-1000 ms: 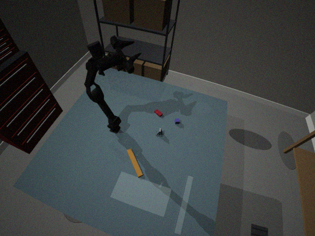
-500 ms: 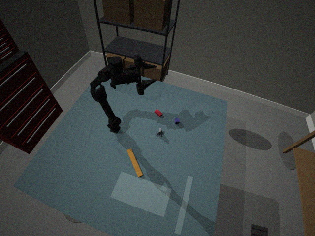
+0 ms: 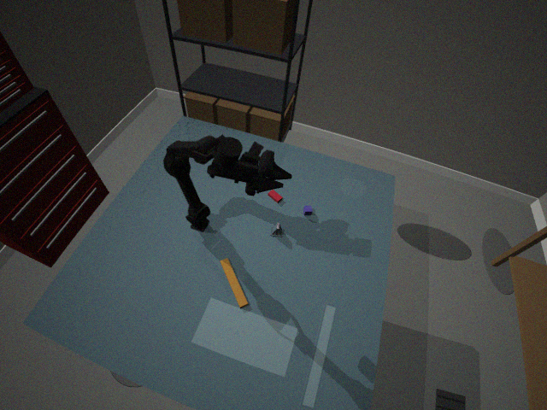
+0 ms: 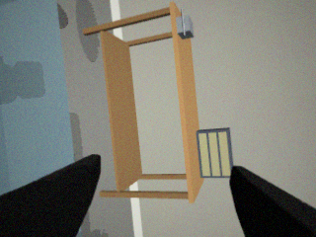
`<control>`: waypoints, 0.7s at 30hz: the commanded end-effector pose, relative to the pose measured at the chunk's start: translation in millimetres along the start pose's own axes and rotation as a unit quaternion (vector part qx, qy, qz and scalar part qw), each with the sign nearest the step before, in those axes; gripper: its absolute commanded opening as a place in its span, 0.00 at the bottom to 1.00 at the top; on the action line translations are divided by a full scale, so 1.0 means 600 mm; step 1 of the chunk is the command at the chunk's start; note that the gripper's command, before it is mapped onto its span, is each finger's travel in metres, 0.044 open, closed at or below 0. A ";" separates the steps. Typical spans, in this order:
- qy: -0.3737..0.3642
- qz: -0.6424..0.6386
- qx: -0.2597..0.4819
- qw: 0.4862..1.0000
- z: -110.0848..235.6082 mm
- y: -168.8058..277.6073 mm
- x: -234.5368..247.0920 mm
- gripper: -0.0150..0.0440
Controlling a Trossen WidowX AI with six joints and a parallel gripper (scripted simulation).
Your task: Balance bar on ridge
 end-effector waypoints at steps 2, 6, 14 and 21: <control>-0.043 -0.068 0.039 0.996 -0.025 0.040 0.040 0.79; -0.067 -0.132 0.065 0.987 -0.037 0.064 0.066 0.79; -0.119 -0.295 0.142 0.937 -0.059 0.122 0.138 0.79; -0.152 -0.423 0.216 0.867 -0.068 0.166 0.206 0.79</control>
Point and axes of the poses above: the point midway between the two fingers, 35 mm back from their tips, its own z axis back along the fingers, its own x axis across the jaws, y = z × x, the point moved 5 cm from there along z, back along the fingers, and after that the axes turned 9 degrees about z, right-handed, at the moved point
